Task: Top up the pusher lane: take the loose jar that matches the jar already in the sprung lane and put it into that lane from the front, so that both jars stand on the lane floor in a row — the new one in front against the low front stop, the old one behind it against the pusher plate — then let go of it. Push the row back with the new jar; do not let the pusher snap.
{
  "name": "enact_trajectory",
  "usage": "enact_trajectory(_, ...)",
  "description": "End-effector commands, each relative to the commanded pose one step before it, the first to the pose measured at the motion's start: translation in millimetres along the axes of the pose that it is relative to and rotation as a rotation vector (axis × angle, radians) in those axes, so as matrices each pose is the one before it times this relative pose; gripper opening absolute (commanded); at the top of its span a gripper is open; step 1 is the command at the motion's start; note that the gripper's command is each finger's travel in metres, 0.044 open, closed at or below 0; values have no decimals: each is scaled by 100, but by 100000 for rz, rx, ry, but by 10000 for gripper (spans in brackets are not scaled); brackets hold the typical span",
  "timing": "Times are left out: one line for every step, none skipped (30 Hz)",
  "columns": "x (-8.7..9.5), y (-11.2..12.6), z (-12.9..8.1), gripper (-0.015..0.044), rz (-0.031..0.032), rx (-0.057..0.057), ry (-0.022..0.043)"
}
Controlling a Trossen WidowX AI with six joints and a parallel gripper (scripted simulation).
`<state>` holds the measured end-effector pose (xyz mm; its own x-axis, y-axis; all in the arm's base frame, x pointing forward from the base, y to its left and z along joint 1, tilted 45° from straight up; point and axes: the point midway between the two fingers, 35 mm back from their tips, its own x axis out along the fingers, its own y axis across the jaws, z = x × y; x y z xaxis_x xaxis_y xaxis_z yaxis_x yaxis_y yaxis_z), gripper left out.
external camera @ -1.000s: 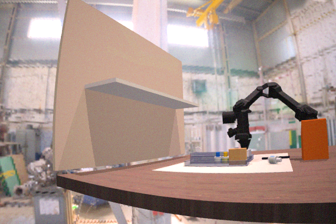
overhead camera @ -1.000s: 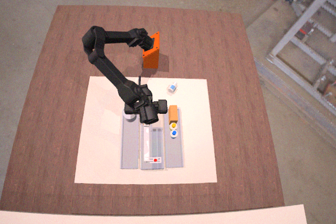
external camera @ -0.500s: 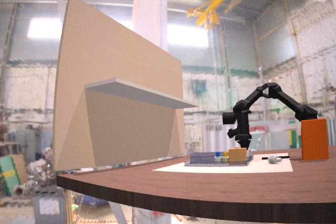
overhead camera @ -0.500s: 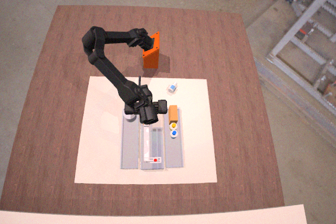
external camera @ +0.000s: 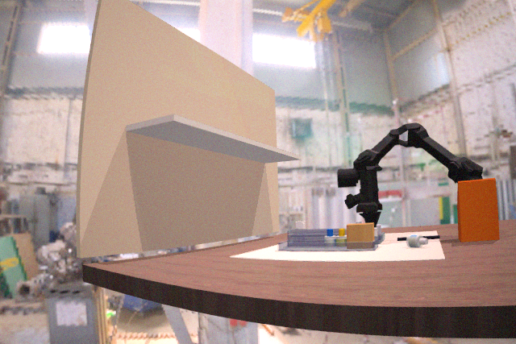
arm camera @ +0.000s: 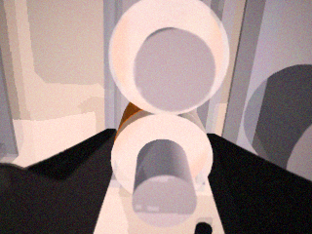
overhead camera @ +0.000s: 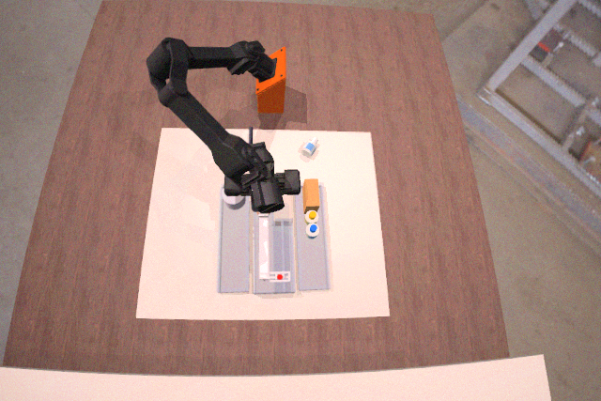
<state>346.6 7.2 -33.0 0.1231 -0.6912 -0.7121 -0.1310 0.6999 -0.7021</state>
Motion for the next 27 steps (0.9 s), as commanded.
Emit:
enact_trajectory(9, -144, 205, 0, -693, 497, -1073)
enact_trajectory(0, 0, -17, 0, 0, -1, 1)
enact_trajectory(0, 0, -17, 0, 0, -1, 1)
enact_trajectory(0, 0, -17, 0, 0, -1, 1)
enact_trajectory(0, 0, -17, 0, 0, -1, 1)
enact_trajectory(0, 0, -17, 0, 0, -1, 1)
enact_trajectory(0, 0, -17, 0, 0, -1, 1)
enact_trajectory(0, 0, -17, 0, 0, -1, 1)
enact_trajectory(0, 0, -17, 0, 0, -1, 1)
enact_trajectory(0, 0, -17, 0, 0, -1, 1)
enact_trajectory(0, 0, -17, 0, 0, -1, 1)
enact_trajectory(0, 0, -17, 0, 0, -1, 1)
enact_trajectory(0, 0, -17, 0, 0, -1, 1)
enact_trajectory(0, 0, -17, 0, 0, -1, 1)
enact_trajectory(0, 0, -17, 0, 0, -1, 1)
enact_trajectory(0, 0, -17, 0, 0, -1, 1)
enact_trajectory(0, 0, -17, 0, 0, -1, 1)
enact_trajectory(0, 0, -17, 0, 0, -1, 1)
enact_trajectory(0, 0, -17, 0, 0, -1, 1)
enact_trajectory(0, 0, -17, 0, 0, -1, 1)
enact_trajectory(0, 0, -17, 0, 0, -1, 1)
enact_trajectory(0, 0, -17, 0, 0, -1, 1)
enact_trajectory(0, 0, -17, 0, 0, -1, 1)
enact_trajectory(0, 0, -17, 0, 0, -1, 1)
enact_trajectory(0, 0, -17, 0, 0, -1, 1)
enact_trajectory(0, 0, -17, 0, 0, -1, 1)
enact_trajectory(0, 0, -17, 0, 0, -1, 1)
